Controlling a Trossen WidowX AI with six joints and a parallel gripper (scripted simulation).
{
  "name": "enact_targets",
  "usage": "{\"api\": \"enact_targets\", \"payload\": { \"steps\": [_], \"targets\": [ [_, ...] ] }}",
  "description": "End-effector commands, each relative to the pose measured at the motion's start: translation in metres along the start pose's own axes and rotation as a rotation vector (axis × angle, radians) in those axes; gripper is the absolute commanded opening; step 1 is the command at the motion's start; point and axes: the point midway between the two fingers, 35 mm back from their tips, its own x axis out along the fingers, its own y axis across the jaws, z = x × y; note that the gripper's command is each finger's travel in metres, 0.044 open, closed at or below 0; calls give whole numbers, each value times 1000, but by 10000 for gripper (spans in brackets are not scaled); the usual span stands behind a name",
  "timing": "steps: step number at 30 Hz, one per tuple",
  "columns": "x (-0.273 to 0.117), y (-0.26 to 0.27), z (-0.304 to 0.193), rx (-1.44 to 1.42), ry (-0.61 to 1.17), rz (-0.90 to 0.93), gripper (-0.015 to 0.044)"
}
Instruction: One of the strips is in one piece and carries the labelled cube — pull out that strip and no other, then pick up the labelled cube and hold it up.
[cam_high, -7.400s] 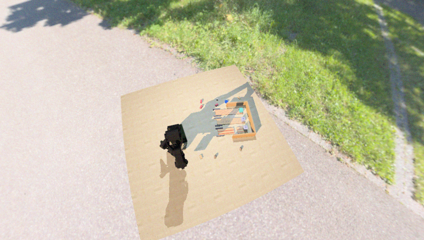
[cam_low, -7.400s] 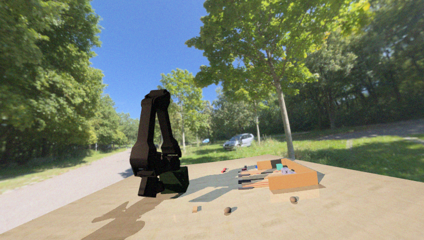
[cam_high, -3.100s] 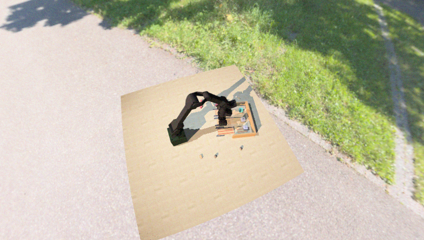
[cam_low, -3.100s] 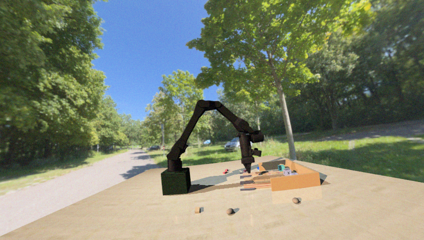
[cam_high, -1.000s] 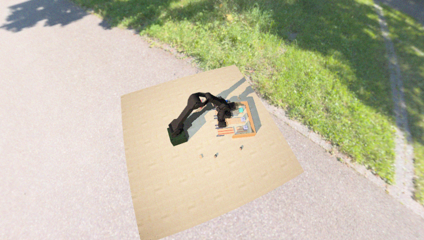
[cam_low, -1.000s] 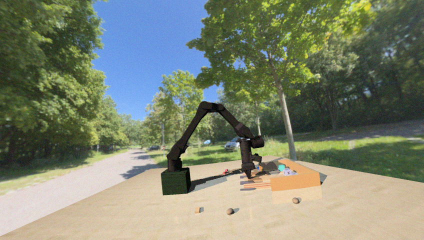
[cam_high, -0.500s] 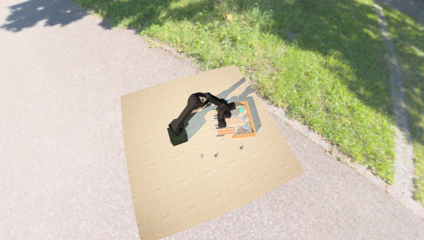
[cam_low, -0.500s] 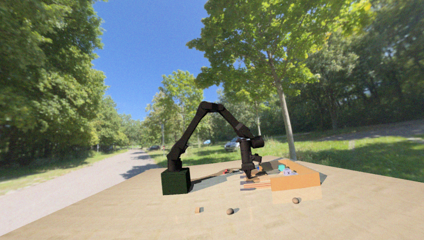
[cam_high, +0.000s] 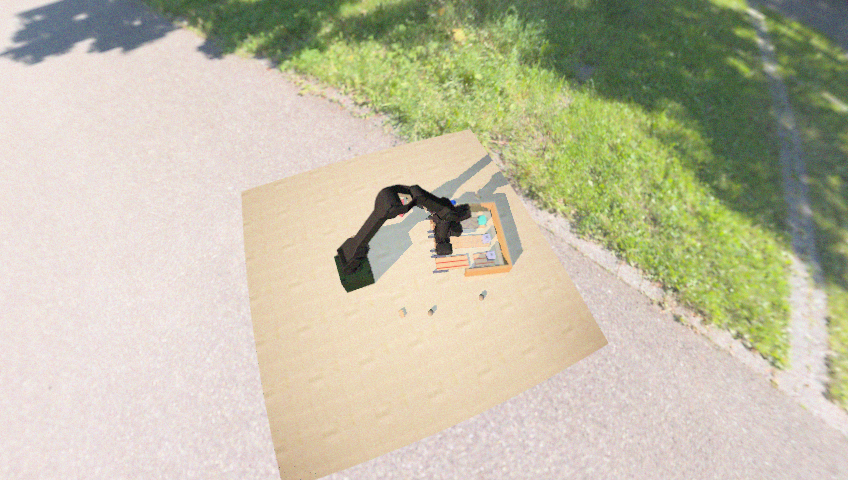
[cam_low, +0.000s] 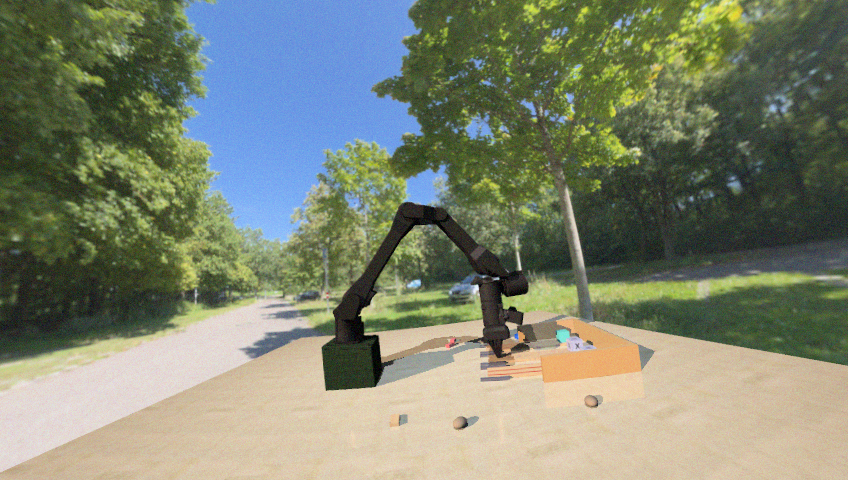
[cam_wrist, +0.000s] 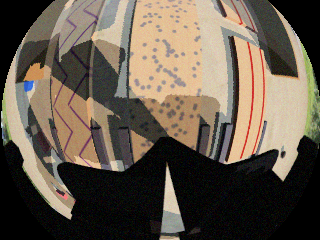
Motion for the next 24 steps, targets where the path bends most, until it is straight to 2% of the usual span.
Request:
{"api": "enact_targets", "payload": {
  "steps": [1, 24],
  "targets": [
    [5, 0, -10, 0, 14, -1, 0],
    [6, -2, -44, 0, 16, -2, 0]
  ]
}}
